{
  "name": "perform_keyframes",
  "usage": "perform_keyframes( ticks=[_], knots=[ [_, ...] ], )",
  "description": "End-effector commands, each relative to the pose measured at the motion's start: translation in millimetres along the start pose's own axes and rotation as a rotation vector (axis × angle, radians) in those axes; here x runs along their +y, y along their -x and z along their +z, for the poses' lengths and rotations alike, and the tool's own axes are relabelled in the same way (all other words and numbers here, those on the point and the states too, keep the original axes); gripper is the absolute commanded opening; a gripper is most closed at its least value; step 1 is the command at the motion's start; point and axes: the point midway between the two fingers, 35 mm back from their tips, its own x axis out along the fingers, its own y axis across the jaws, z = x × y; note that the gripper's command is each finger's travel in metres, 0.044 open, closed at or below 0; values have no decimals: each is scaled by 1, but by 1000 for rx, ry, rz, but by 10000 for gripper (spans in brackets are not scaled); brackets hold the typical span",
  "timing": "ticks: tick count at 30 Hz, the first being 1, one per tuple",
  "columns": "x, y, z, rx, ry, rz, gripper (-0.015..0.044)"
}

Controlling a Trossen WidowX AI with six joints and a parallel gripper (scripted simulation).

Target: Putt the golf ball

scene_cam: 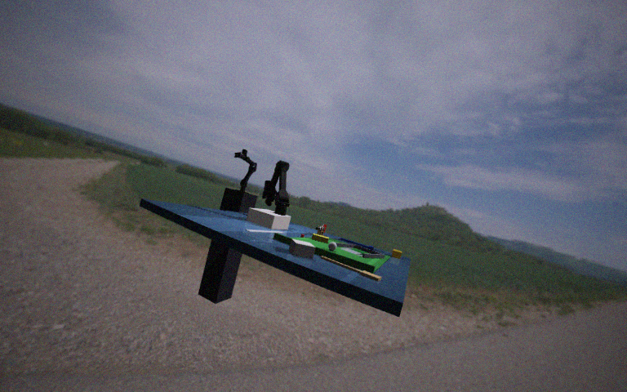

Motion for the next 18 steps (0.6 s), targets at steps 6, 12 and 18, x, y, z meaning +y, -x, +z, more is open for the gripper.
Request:
perform_keyframes(
  ticks=[6,12,18],
  knots=[
    [93,-96,-62,-67,-152,243,440],
    [149,-118,-90,-65,-275,377,440],
    [226,-131,-129,-96,-432,570,440]
  ],
)
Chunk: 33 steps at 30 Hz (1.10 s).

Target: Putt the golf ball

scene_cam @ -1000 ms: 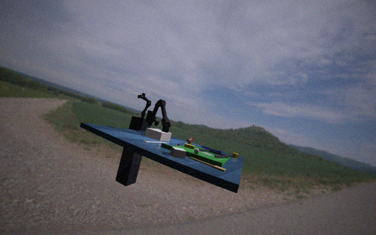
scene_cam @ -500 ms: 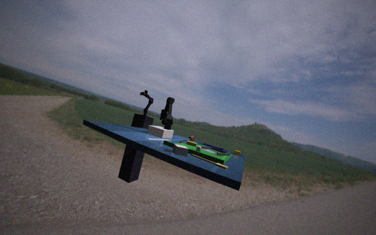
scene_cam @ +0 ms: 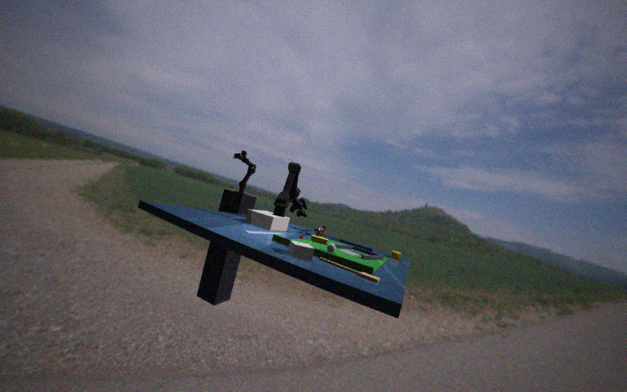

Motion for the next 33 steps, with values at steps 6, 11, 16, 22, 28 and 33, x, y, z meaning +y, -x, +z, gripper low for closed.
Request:
perform_keyframes(
  ticks=[6,11,16,22,28,33],
  knots=[
    [86,-33,-106,-38,-359,305,440],
    [143,-24,-162,-16,-626,470,440],
    [203,4,-205,17,-933,636,440],
    [254,40,-227,58,-1192,771,440],
    [301,92,-221,-10,-1498,972,440],
    [309,108,-218,-37,-1596,1020,440]
  ],
)
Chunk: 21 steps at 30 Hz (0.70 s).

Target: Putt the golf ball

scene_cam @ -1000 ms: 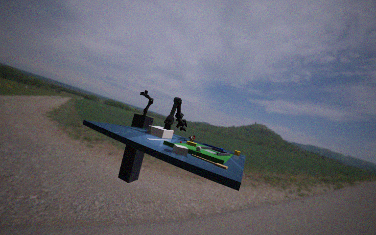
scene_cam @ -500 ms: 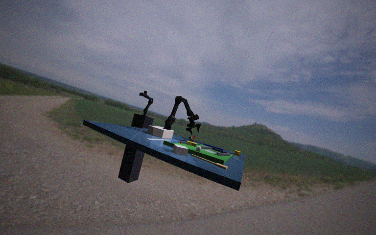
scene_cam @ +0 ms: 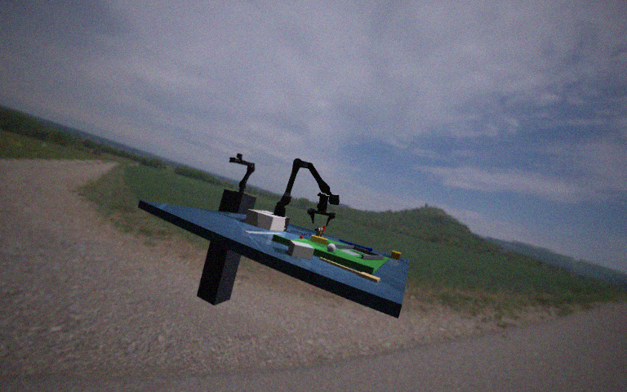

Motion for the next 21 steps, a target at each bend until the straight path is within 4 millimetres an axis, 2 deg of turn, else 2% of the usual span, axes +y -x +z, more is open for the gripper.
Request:
perform_keyframes(
  ticks=[1,7,12,17,21],
  knots=[
    [8,5,-9,-31,-74,57,440],
    [8,4,-10,-31,-74,57,440],
    [9,-17,-14,-31,-74,57,440],
    [10,-22,-15,-31,-74,57,440],
    [11,-39,-19,-31,-74,57,440]
  ],
)
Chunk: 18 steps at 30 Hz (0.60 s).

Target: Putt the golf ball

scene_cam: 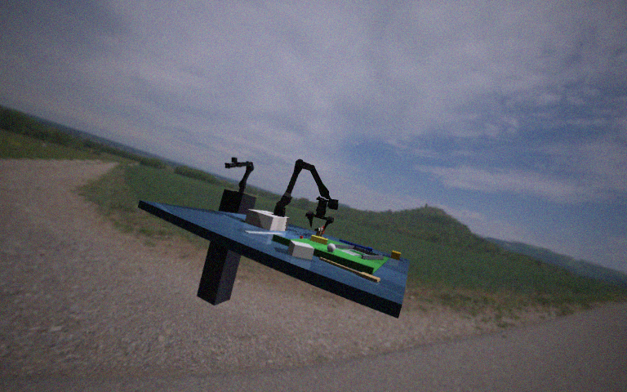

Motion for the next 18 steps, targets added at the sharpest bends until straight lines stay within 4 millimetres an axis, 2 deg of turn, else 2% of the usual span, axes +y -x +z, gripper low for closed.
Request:
perform_keyframes(
  ticks=[1,8,18],
  knots=[
    [3,-16,-4,-2,-2,7,440],
    [2,-18,-5,-2,-2,7,440],
    [3,-33,-9,-2,-2,7,440]
  ],
)
